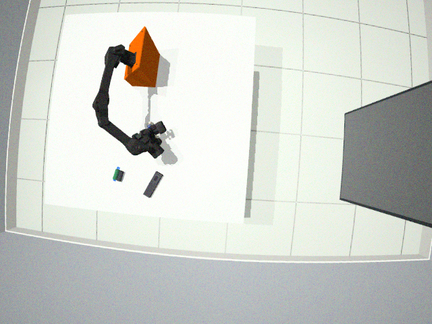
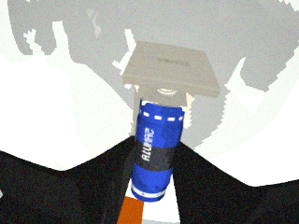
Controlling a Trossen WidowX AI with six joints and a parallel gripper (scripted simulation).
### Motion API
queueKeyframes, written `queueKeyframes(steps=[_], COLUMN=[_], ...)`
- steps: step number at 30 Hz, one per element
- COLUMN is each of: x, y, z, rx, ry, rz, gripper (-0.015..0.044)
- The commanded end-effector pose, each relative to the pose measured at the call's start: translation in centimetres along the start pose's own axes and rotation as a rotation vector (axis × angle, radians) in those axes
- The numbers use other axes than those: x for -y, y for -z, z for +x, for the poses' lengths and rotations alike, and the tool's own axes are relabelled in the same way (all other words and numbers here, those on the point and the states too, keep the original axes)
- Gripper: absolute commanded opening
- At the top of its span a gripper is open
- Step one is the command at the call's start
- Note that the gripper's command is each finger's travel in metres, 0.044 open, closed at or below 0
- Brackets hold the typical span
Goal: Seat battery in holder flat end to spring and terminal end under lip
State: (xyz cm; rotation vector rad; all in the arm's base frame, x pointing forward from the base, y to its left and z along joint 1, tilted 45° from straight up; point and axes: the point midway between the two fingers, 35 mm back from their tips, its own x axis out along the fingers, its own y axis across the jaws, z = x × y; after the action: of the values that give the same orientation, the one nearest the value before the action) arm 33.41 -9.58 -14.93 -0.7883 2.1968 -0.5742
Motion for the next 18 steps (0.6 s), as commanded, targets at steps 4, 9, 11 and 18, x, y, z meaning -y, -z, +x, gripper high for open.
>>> queueKeyframes(steps=[4, 9, 11, 18], x=[0.03, 0.03, 0.03, 0.04], y=[-0.52, -0.67, -0.73, -0.94], z=[-0.24, -0.31, -0.34, -0.45], rx=[0.010, 0.009, 0.008, 0.007], ry=[-0.001, -0.002, -0.002, -0.003], rz=[0.002, 0.003, 0.003, 0.003], gripper=[0.0085, 0.0085, 0.0085, 0.0085])
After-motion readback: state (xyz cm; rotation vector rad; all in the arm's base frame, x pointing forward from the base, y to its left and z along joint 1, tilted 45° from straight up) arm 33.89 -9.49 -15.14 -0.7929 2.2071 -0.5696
